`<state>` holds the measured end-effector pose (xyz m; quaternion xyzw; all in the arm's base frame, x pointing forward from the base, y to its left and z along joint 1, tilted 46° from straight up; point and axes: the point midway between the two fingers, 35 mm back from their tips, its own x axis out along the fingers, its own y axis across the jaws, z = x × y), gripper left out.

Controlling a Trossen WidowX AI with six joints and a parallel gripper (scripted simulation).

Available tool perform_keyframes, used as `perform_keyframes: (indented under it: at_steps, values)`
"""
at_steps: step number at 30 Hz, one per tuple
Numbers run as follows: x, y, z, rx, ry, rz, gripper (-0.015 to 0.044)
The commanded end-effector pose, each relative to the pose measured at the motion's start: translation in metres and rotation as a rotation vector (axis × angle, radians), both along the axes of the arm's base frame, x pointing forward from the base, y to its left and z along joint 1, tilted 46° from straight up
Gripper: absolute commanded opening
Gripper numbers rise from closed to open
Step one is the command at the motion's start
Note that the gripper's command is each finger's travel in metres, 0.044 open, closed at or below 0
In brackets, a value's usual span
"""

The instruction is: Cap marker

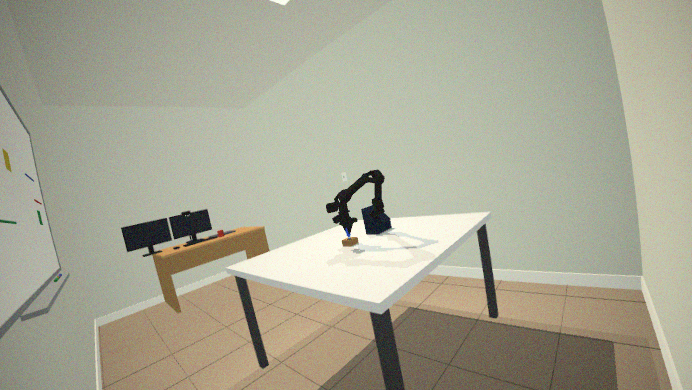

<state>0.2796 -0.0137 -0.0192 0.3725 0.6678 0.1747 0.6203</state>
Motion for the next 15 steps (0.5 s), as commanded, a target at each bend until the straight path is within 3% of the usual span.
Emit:
perform_keyframes:
  at_steps: [1,10,15]
  values:
    - [0.000,0.000,0.000,0.000,0.000,0.000,0.0210]
    - [0.000,0.000,0.000,0.000,0.000,0.000,0.0440]
    - [0.001,-0.016,0.014,-0.003,0.000,-0.001,0.0440]
